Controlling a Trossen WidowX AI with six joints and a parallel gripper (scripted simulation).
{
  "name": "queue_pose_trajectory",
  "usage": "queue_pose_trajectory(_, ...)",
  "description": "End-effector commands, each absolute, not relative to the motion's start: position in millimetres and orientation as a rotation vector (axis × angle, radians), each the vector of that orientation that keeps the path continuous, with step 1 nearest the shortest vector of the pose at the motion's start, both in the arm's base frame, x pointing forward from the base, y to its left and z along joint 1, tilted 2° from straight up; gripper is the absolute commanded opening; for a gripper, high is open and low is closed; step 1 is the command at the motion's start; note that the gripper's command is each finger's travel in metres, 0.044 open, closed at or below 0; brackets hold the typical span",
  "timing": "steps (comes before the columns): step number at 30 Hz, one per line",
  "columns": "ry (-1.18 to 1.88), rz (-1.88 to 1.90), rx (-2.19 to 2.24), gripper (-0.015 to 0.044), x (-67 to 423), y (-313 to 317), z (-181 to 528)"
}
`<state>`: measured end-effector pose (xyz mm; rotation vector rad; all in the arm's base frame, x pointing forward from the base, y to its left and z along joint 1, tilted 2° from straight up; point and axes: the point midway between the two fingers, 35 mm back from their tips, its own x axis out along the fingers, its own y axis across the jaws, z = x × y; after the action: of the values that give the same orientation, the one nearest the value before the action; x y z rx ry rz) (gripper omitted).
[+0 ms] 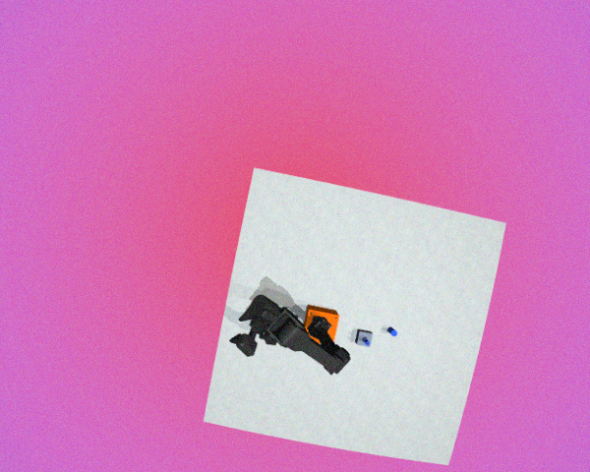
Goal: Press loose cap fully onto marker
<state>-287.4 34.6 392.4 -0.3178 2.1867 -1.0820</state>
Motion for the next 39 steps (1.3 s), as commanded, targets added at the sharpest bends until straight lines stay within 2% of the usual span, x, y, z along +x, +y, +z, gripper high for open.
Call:
queue_pose_trajectory(1,2.187,-1.087,-0.31,0.0374,-287,36,392)
queue_pose_trajectory(6,2.163,-1.217,-0.124,0.0247,-284,67,385)
queue_pose_trajectory(13,1.965,-1.671,0.384,0.0247,-265,155,362)
queue_pose_trajectory(20,1.595,-2.184,0.912,0.0247,-213,245,331)
queue_pose_trajectory(30,0.729,-2.861,1.574,0.0247,-91,330,281)
queue_pose_trajectory(35,0.357,-3.028,1.759,0.0247,-40,344,262)
queue_pose_trajectory(39,-0.114,-3.197,1.905,0.0247,15,352,245)
